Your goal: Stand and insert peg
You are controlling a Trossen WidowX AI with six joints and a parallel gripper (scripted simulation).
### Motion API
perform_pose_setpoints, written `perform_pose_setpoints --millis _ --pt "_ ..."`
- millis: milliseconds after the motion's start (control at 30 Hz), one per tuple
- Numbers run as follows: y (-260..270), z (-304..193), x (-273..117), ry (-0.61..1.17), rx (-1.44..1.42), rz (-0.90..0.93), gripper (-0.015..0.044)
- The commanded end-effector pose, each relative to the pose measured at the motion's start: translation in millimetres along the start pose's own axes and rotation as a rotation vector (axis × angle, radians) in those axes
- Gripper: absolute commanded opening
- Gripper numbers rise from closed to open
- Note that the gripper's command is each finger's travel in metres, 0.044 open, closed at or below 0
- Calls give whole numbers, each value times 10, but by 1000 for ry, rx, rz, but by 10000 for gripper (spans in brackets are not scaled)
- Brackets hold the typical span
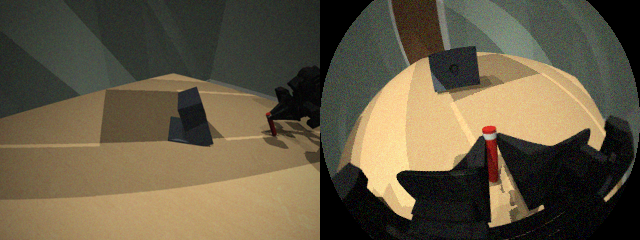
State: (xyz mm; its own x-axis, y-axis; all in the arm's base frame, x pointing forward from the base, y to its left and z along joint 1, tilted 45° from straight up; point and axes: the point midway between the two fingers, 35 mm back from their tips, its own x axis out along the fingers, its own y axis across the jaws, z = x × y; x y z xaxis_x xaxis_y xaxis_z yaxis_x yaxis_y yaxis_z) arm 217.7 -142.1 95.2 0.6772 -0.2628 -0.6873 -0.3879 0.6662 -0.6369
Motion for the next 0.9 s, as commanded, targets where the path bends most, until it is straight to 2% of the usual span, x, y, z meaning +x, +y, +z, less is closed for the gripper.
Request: perform_pose_setpoints --millis 0,867 --pt "26 -21 -16 -28 0 6 51" --pt "29 -125 -158 -253 -3 6 51"
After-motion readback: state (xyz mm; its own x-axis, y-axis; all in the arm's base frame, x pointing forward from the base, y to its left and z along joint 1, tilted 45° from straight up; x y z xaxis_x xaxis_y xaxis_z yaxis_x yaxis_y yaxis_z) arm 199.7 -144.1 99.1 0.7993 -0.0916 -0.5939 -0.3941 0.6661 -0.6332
